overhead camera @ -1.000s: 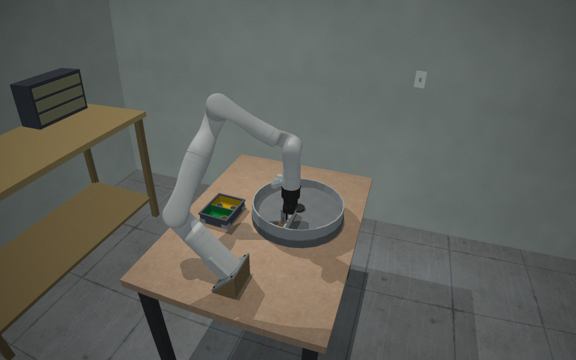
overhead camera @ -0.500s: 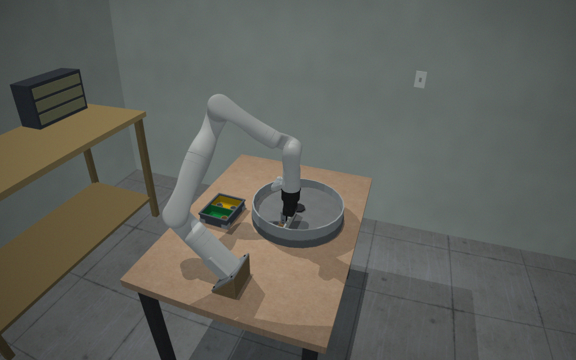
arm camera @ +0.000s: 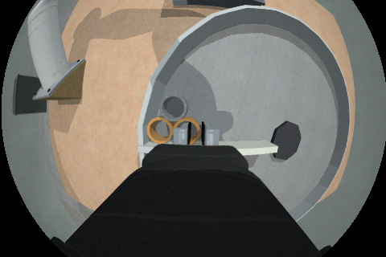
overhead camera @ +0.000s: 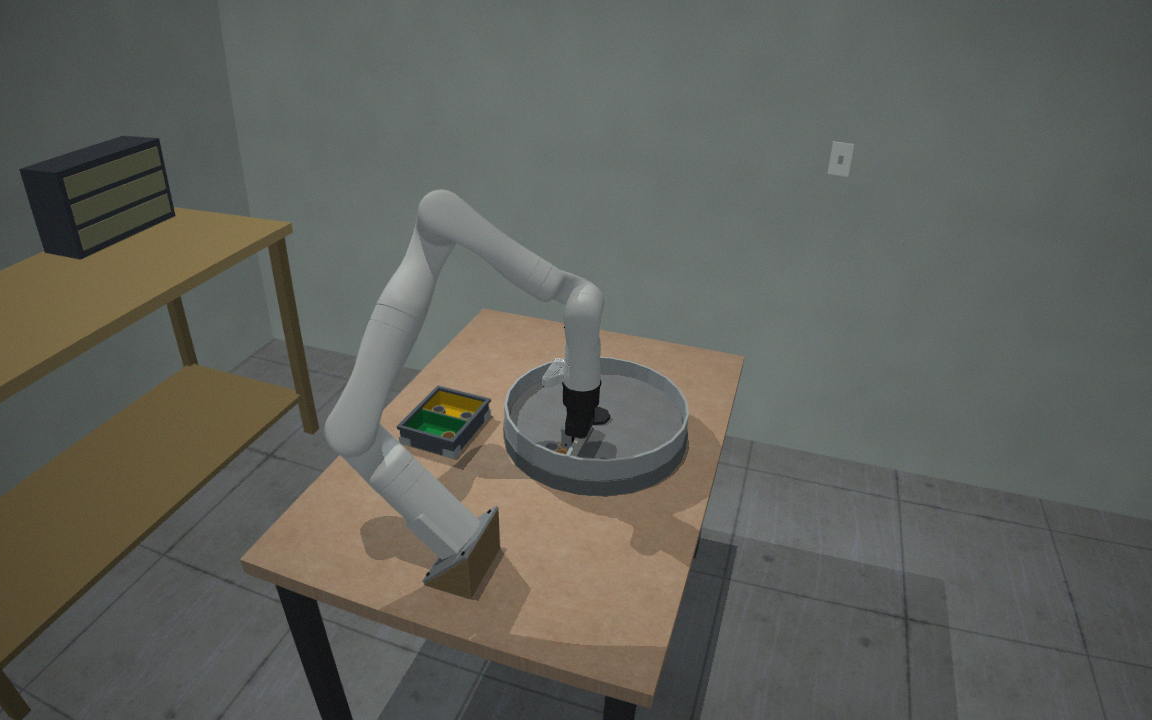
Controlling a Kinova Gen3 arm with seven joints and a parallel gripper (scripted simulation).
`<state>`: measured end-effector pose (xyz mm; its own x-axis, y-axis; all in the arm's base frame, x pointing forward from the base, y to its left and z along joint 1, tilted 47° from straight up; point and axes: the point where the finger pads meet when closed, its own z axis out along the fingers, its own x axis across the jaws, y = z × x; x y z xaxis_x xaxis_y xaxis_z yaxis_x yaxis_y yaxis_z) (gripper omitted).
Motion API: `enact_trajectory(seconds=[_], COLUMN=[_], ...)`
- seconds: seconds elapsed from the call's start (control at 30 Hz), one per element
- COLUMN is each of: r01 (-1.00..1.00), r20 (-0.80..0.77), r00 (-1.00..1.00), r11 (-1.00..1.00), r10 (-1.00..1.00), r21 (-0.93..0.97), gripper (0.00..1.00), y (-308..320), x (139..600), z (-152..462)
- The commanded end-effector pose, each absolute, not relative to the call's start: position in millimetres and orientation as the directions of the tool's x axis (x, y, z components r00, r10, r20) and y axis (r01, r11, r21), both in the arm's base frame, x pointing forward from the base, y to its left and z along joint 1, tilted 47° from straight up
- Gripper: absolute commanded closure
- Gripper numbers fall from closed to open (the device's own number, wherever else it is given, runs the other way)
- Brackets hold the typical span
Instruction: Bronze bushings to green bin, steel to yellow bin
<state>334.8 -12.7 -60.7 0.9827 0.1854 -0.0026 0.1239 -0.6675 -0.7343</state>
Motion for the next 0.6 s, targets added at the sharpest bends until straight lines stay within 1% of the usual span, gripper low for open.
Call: enact_trajectory(seconds=[0.0, 0.13, 0.17, 0.57], r01=[0.123, 0.123, 0.123, 0.124], r20=[-0.003, -0.003, -0.003, -0.002], r00=[0.983, 0.983, 0.983, 0.983], r11=[-0.668, -0.668, -0.668, -0.668], r10=[0.185, 0.185, 0.185, 0.185], r21=[-0.734, -0.734, -0.734, -0.734], gripper=[0.60, 0.60, 1.00, 1.00], y=[-12.9, -12.9, -13.0, -12.8], x=[334.5, 334.5, 334.6, 335.1], z=[-61.0, -61.0, -60.9, -60.8])
